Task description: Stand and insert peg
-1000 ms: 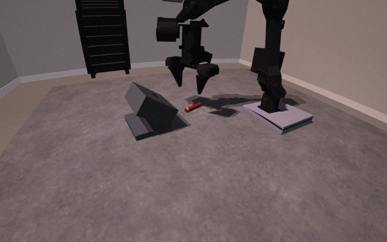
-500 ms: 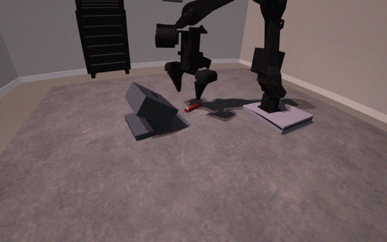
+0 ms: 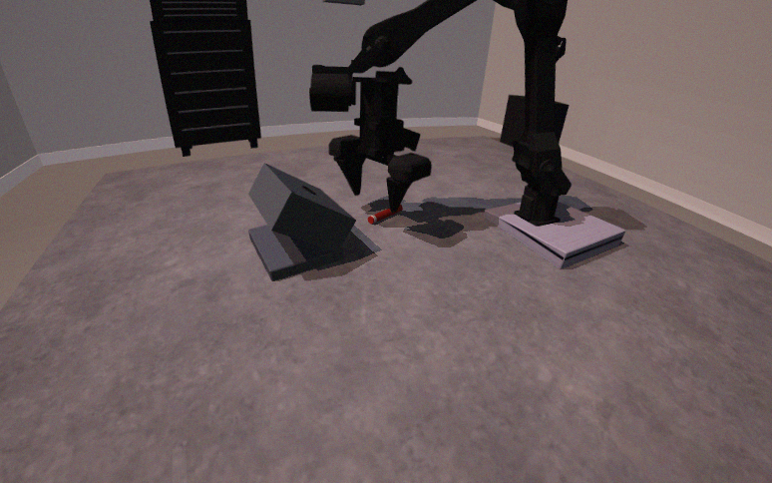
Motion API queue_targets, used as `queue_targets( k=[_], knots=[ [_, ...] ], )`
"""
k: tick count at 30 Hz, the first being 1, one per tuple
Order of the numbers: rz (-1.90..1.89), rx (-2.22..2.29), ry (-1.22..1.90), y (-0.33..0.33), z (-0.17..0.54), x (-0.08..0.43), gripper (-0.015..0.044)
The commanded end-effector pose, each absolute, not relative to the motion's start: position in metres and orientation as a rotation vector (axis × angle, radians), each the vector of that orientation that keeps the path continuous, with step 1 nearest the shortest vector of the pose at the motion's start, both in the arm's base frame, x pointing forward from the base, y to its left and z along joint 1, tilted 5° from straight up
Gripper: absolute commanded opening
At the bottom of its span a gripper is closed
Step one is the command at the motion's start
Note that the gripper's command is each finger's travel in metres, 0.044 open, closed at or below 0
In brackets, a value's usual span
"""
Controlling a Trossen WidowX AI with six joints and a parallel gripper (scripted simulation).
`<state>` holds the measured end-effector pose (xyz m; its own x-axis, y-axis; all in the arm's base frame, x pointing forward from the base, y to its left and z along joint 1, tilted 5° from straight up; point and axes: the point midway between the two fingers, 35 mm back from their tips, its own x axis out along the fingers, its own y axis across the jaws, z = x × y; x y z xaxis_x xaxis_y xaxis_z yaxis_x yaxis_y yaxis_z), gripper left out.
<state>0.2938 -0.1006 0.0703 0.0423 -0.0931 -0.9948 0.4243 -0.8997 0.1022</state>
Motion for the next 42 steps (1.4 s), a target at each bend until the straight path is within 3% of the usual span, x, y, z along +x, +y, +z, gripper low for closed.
queue_targets(
  k=[1,19,32,42],
  knots=[
    [-1.914,1.958,0.341,-0.101,0.064,0.294,0.044],
    [-1.914,1.96,0.338,-0.102,0.038,0.293,0.044],
    [-1.914,1.96,0.338,-0.102,0.038,0.293,0.011],
    [-1.914,1.96,0.338,-0.102,0.038,0.293,0.0097]
  ],
)
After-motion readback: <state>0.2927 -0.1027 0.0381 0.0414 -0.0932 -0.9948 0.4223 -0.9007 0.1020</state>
